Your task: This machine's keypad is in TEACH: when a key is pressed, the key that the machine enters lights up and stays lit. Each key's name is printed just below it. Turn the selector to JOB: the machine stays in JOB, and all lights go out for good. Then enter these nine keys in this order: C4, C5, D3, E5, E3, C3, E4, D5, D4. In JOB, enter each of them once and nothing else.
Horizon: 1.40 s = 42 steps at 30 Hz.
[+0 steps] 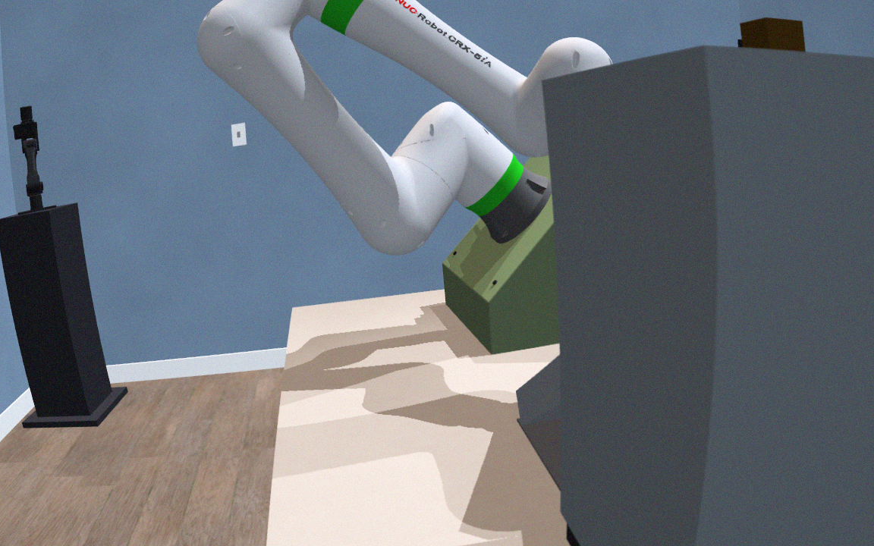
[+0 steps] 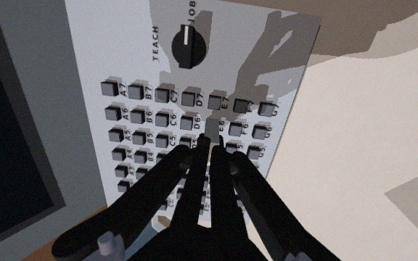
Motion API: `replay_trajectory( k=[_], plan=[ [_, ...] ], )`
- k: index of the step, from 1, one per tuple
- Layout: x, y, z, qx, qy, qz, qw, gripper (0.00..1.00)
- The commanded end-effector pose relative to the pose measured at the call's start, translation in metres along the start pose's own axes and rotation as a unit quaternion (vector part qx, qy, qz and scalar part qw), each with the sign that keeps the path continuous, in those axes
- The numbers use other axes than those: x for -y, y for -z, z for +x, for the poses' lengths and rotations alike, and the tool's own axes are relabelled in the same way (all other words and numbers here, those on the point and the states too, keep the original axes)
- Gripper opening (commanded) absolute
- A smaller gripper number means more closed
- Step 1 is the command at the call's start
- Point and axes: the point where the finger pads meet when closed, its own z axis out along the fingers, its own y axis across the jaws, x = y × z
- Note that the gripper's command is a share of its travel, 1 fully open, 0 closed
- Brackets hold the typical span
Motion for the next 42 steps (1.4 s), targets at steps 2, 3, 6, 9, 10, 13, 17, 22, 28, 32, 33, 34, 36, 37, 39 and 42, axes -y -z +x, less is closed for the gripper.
replay_trajectory(
  k=[2, 3, 6, 9, 10, 13, 17, 22, 28, 32, 33, 34, 36, 37, 39, 42],
  plan=[
    [0.0002, -0.0015, -0.0002, 0.000, 0.000, 0.000, 1.000, 0.00],
    [0.0002, -0.0015, -0.0002, 0.000, 0.000, 0.000, 1.000, 0.00],
    [0.0002, -0.0031, -0.0002, 0.000, 0.000, 0.000, 1.000, 0.00],
    [0.0002, -0.0044, -0.0002, 0.000, 0.000, 0.000, 1.000, 0.00],
    [0.0002, -0.0047, -0.0002, 0.000, 0.000, 0.000, 1.000, 0.00],
    [0.0002, -0.0055, -0.0002, 0.000, 0.000, 0.000, 1.000, 0.00],
    [0.0002, -0.0061, -0.0002, 0.000, 0.000, 0.000, 1.000, 0.00],
    [0.0002, -0.0062, -0.0002, 0.000, 0.000, 0.000, 1.000, 0.00],
    [0.0002, -0.0062, -0.0002, 0.000, 0.000, 0.000, 1.000, 0.00],
    [0.0002, -0.0062, -0.0002, 0.000, 0.000, 0.000, 1.000, 0.00],
    [0.0002, -0.0062, -0.0002, 0.000, 0.000, 0.000, 1.000, 0.00],
    [0.0002, -0.0062, -0.0002, 0.000, 0.000, 0.000, 1.000, 0.00],
    [0.0002, -0.0062, -0.0002, 0.000, 0.000, 0.000, 1.000, 0.00],
    [0.0002, -0.0062, -0.0002, 0.000, 0.000, 0.000, 1.000, 0.00],
    [0.0002, -0.0062, -0.0002, 0.000, 0.000, 0.000, 1.000, 0.00],
    [0.0002, -0.0062, -0.0002, 0.000, 0.000, 0.000, 1.000, 0.00]
  ],
)
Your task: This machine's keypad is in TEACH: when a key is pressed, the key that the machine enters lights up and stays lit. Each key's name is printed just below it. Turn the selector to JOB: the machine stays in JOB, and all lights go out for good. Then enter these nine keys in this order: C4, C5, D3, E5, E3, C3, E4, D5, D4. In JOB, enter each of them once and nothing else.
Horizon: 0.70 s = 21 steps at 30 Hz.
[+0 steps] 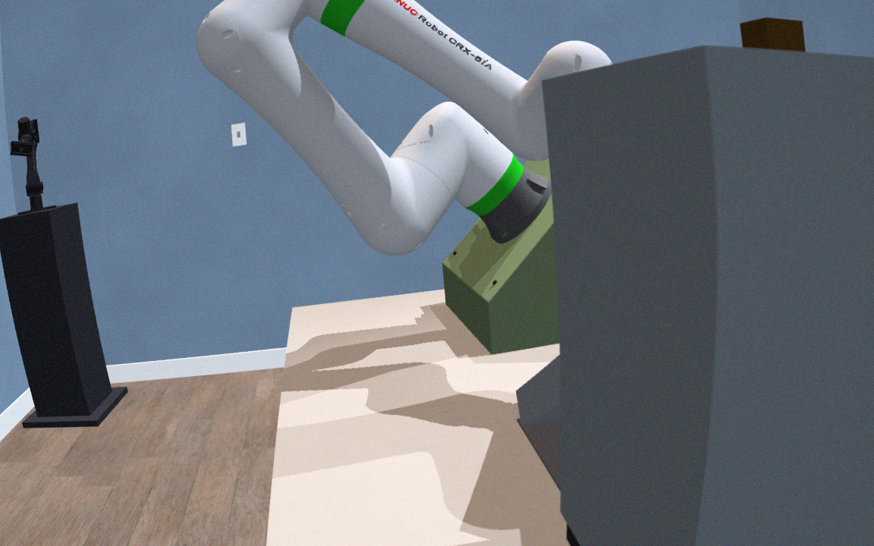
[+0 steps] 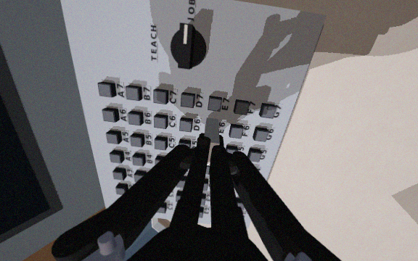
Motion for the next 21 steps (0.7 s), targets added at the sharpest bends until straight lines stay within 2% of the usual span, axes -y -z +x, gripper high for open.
replay_trajectory(
  k=[1, 12, 21],
  plan=[
    [0.000, 0.000, 0.000, 0.000, 0.000, 0.000, 1.000, 0.00],
    [0.000, 0.004, 0.000, 0.000, 0.000, 0.000, 1.000, 0.00],
    [0.000, 0.018, 0.000, 0.000, 0.000, 0.000, 1.000, 0.00]
  ],
)
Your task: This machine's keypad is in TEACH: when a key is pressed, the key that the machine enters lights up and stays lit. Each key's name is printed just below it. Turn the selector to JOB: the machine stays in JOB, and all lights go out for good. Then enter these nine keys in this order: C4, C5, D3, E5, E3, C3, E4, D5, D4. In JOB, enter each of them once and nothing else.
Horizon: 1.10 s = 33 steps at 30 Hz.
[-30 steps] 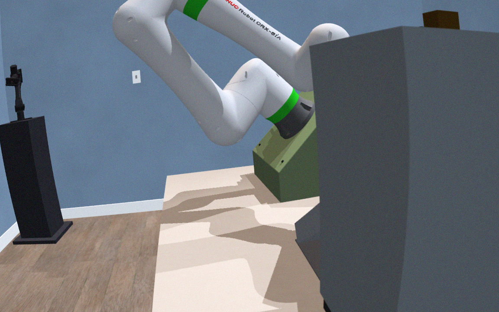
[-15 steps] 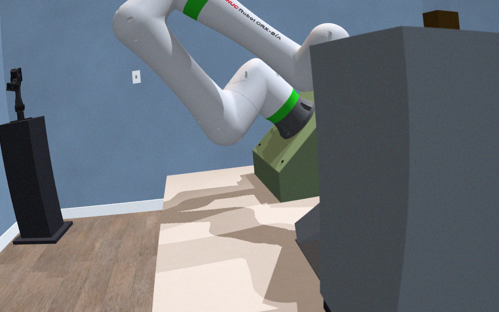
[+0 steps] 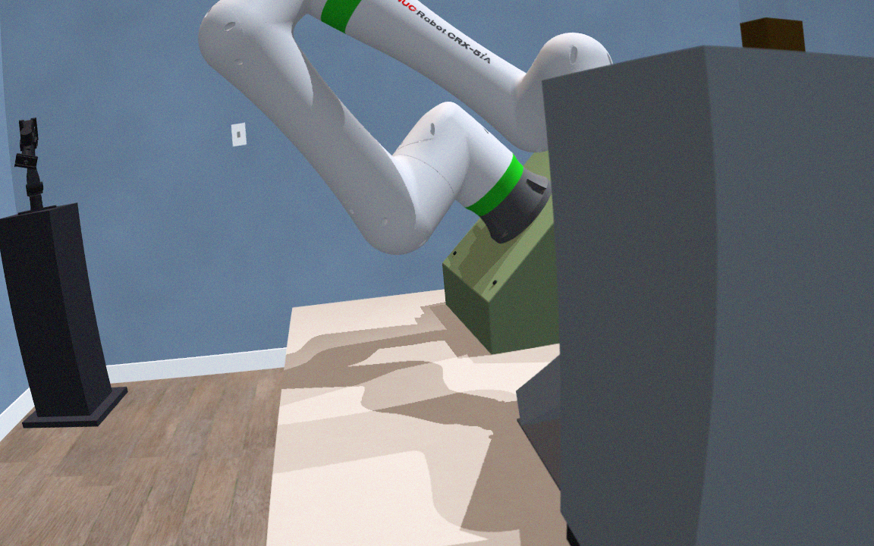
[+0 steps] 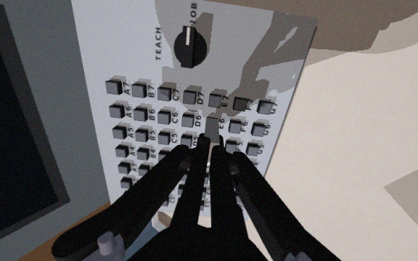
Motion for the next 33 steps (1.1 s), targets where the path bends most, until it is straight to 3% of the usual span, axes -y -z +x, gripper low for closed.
replay_trajectory(
  k=[1, 25, 33],
  plan=[
    [0.000, 0.006, 0.000, 0.000, 0.000, 0.000, 1.000, 0.00],
    [0.000, 0.022, -0.002, 0.000, 0.000, 0.000, 1.000, 0.00],
    [0.000, 0.022, -0.030, 0.000, 0.000, 0.000, 1.000, 0.00]
  ],
)
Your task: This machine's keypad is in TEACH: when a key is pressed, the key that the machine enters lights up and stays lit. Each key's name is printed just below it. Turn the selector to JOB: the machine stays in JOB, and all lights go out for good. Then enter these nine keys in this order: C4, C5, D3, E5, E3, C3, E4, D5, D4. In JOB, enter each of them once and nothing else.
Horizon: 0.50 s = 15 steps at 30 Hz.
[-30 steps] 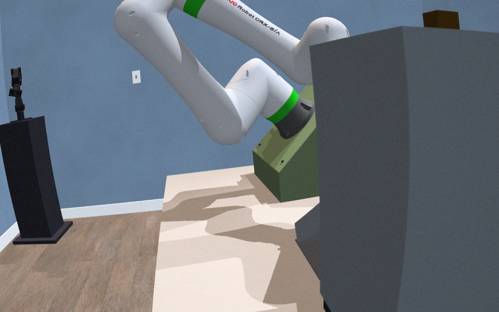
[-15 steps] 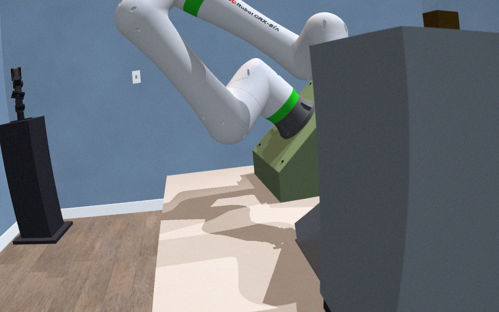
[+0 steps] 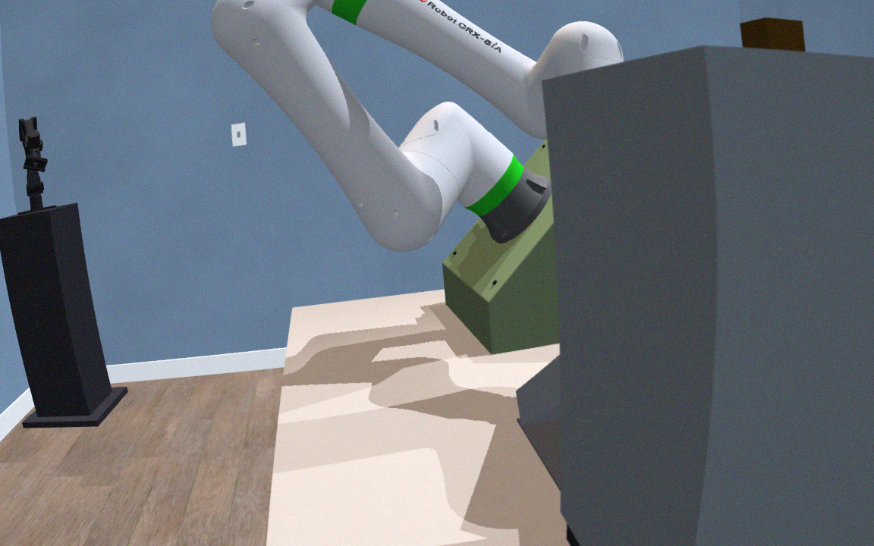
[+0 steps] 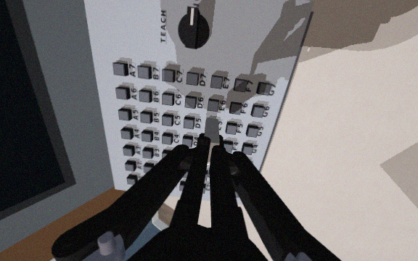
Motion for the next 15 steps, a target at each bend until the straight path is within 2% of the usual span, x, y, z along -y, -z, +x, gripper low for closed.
replay_trajectory(
  k=[1, 15],
  plan=[
    [0.0004, 0.0002, -0.0104, 0.000, -0.001, 0.000, 1.000, 0.00],
    [0.0005, -0.0058, -0.0123, 0.000, -0.001, 0.000, 1.000, 0.00]
  ],
)
